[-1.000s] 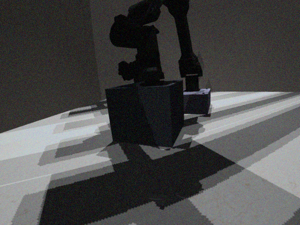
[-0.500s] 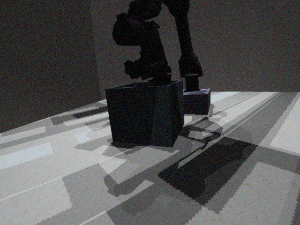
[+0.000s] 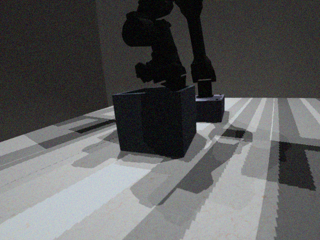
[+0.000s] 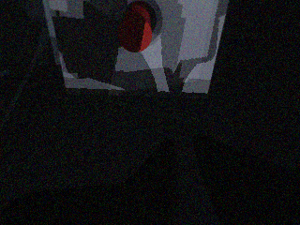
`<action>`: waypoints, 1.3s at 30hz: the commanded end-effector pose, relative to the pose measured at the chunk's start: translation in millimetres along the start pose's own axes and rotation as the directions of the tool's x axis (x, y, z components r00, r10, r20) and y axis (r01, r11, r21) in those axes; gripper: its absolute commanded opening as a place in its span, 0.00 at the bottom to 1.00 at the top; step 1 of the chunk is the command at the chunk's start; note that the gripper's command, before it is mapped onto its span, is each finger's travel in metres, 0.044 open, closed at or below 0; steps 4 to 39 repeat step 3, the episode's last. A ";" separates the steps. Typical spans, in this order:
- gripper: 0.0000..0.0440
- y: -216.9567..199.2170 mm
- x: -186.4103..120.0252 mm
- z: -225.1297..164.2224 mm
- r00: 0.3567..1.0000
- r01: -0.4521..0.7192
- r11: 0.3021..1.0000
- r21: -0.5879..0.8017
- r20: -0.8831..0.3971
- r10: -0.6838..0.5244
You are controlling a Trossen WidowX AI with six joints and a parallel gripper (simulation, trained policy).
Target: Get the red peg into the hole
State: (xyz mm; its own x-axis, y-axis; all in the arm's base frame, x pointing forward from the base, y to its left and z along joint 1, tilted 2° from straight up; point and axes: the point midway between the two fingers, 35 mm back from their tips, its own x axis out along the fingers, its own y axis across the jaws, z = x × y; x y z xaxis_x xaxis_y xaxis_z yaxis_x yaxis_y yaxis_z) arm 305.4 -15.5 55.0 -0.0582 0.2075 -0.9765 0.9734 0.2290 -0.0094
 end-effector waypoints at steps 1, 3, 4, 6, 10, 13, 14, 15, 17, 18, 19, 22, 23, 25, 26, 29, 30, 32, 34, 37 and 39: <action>0.04 6.9 -11.7 3.5 1.000 -0.029 1.000 0.011 -0.008 0.029; 0.00 9.8 -17.1 4.6 0.999 -0.043 0.999 0.013 -0.017 0.044; 0.00 9.8 -17.1 4.6 0.999 -0.043 0.999 0.013 -0.017 0.044; 0.00 9.8 -17.1 4.6 0.999 -0.043 0.999 0.013 -0.017 0.044; 0.00 9.8 -17.1 4.6 0.999 -0.043 0.999 0.013 -0.017 0.044; 0.00 9.8 -17.1 4.6 0.999 -0.043 0.999 0.013 -0.017 0.044; 0.00 9.8 -17.1 4.6 0.999 -0.043 0.999 0.013 -0.017 0.044; 0.00 9.8 -17.1 4.6 0.999 -0.043 0.999 0.013 -0.017 0.044; 0.00 9.8 -17.1 4.6 0.999 -0.043 0.999 0.013 -0.017 0.044; 0.00 9.8 -17.1 4.6 0.999 -0.043 0.999 0.013 -0.017 0.044; 0.00 9.8 -17.1 4.6 0.999 -0.043 0.999 0.013 -0.017 0.044; 0.00 9.8 -17.1 4.6 0.999 -0.043 0.999 0.013 -0.017 0.044; 0.00 9.8 -17.1 4.6 0.999 -0.043 0.999 0.013 -0.017 0.044; 0.00 9.8 -17.1 4.6 0.999 -0.043 0.999 0.013 -0.017 0.044; 0.00 9.8 -17.1 4.6 0.999 -0.043 0.999 0.013 -0.017 0.044; 0.00 9.8 -17.1 4.6 0.999 -0.043 0.999 0.013 -0.017 0.044; 0.00 9.8 -17.1 4.6 0.999 -0.043 0.999 0.013 -0.017 0.044; 0.00 9.8 -17.1 4.6 0.999 -0.043 0.999 0.013 -0.017 0.044; 0.00 9.8 -17.1 4.6 0.999 -0.043 0.999 0.013 -0.017 0.044; 0.00 9.8 -17.1 4.6 0.999 -0.043 0.999 0.013 -0.017 0.044; 0.00 9.8 -17.1 4.6 0.999 -0.043 0.999 0.013 -0.017 0.044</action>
